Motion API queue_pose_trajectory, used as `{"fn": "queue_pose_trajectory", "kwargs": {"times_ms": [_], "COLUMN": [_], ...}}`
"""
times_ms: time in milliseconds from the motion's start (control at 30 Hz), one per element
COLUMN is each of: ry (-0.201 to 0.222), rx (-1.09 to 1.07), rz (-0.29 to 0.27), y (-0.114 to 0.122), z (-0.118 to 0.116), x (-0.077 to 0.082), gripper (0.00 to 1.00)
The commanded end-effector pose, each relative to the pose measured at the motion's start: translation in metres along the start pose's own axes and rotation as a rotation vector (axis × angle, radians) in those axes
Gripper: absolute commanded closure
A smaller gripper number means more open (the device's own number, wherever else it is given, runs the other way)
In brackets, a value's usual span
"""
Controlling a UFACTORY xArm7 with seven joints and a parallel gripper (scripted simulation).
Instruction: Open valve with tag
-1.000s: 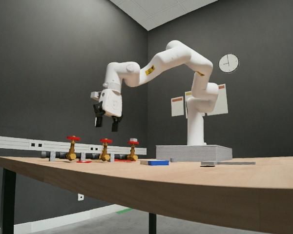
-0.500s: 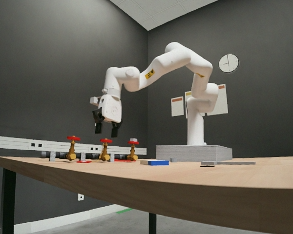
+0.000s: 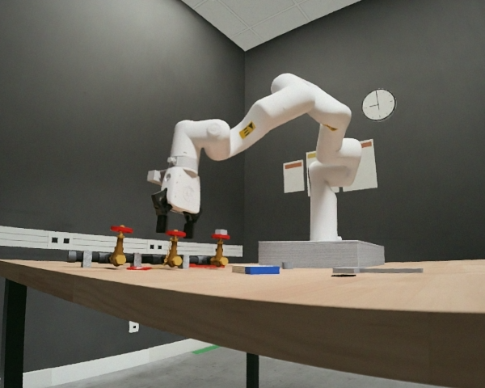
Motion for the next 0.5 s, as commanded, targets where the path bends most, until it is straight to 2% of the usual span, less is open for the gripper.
{"fn": "queue_pose_trajectory", "kwargs": {"times_ms": [0, 167, 200, 467], "ry": [-0.004, -0.004, -0.004, -0.004], "rx": [0.000, 0.000, 0.000, 0.000], "rz": [0.003, 0.003, 0.003, 0.003], "y": [-0.0011, -0.0011, -0.0011, -0.0011], "z": [-0.0014, -0.0014, -0.0014, -0.0014], "x": [-0.0015, -0.0022, -0.0022, -0.0022], "gripper": [0.00, 0.00, 1.00, 1.00]}}
Point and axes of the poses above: the point where the finger pads meet when closed, its own x axis back along the fingers, its own z axis across the jaws, y = z × x, the point moved 1 cm from there along x, back along the fingers, and after that the axes turned 6 degrees about x, right-handed, at the moved point
